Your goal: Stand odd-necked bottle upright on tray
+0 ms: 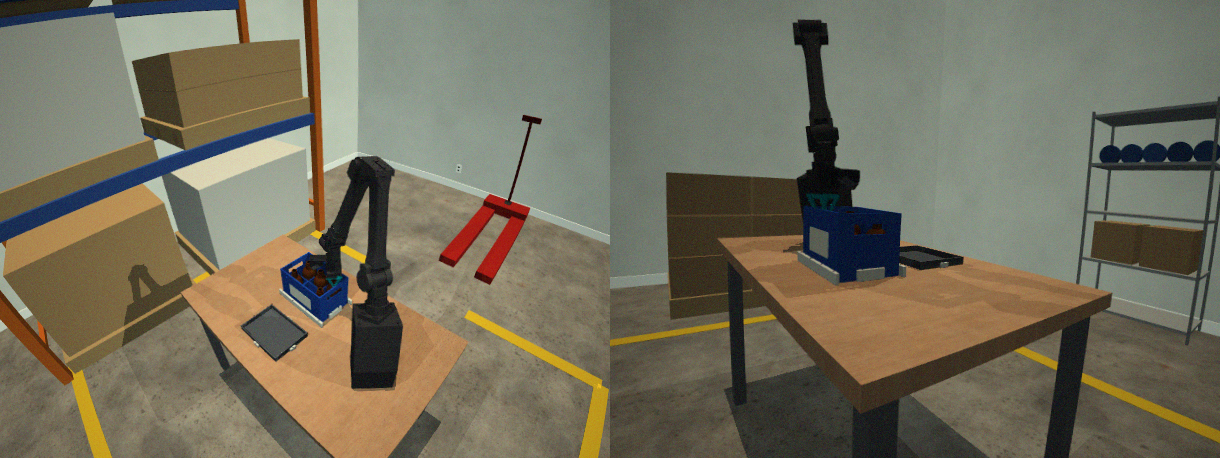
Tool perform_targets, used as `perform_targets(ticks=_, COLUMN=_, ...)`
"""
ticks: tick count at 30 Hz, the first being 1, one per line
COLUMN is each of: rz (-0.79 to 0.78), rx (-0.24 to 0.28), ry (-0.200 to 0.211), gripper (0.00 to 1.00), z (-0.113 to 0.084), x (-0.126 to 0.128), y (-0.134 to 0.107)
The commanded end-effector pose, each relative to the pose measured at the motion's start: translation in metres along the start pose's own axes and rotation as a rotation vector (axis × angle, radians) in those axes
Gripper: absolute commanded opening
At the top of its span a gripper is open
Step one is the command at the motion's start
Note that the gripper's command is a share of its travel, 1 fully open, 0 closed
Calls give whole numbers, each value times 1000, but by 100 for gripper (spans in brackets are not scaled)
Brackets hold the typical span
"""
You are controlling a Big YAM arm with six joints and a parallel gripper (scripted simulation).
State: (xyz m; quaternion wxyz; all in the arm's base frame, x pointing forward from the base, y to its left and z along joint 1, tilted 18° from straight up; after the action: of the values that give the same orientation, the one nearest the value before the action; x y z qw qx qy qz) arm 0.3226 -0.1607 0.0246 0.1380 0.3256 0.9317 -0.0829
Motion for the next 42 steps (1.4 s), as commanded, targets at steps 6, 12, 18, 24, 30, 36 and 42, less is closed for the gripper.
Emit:
perform_targets(ticks=6, rz=0, rx=1, ry=-5, gripper=61, z=2, x=-3, y=-3)
perform_targets(ticks=12, rz=0, rx=1, ry=-5, gripper=61, z=2, x=-3, y=-3)
perform_targets(ticks=18, rz=0, rx=1, ry=-5, gripper=61, z=2, x=-3, y=-3)
perform_targets(ticks=24, rz=1, rx=0, ry=-10, gripper=61, z=-4, x=-4, y=-3)
perform_targets(ticks=30, rz=0, rx=-3, ry=-12, gripper=61, z=-12, x=-3, y=0)
perform_targets(ticks=36, rz=1, rx=-5, ry=-14, gripper=61, z=-26, x=-3, y=3)
perform_targets(ticks=42, rz=2, rx=-7, ry=-24, gripper=61, z=-40, x=-8, y=4)
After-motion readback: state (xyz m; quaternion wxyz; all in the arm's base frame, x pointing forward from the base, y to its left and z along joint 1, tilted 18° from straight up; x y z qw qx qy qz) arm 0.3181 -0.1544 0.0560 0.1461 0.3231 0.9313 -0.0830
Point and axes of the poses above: the point where the finger pads meet when closed, its own z axis out along the fingers, its own x axis across the jaws, y = z × x, the point moved 6 cm from there along -z, back along the fingers, and after that the axes turned 12 degrees about -z, right-handed, at the moved point
